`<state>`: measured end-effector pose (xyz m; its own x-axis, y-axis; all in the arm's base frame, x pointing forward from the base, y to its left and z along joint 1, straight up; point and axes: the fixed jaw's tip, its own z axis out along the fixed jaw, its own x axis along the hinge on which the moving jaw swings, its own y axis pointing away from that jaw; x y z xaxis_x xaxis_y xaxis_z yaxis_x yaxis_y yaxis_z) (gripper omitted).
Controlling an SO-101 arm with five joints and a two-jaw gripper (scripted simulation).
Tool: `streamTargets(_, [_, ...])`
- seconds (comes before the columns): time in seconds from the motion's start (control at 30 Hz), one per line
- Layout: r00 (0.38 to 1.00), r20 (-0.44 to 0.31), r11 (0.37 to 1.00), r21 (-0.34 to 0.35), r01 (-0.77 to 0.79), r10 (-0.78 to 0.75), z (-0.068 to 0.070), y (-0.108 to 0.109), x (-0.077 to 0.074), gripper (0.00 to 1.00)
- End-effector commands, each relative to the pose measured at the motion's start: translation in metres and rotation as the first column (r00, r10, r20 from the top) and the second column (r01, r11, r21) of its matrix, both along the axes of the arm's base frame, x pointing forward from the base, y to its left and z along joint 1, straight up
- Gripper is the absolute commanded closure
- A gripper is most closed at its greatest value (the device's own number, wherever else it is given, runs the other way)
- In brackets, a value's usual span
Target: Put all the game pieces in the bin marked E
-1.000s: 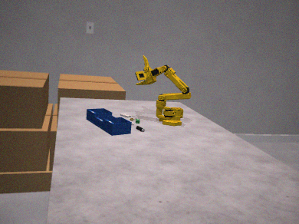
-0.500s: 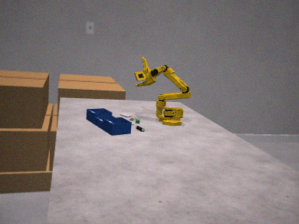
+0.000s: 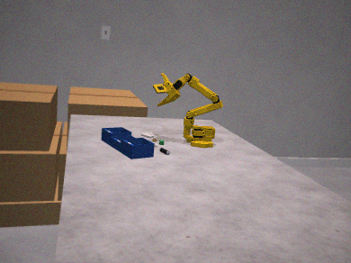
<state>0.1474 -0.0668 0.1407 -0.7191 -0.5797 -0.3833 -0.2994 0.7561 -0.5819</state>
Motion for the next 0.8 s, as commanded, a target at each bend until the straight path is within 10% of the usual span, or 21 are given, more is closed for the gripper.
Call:
streamTargets(0.0, [0.998,-0.025,0.99,0.127,0.055,-0.052,0.002,0.01,0.005,0.0])
streamTargets(0.4, [0.957,-0.227,0.895,0.367,0.255,-0.18,-0.012,0.039,0.013,0.0])
streamTargets(0.77, [0.881,-0.39,0.802,0.418,0.427,-0.266,-0.021,0.059,0.014,0.0])
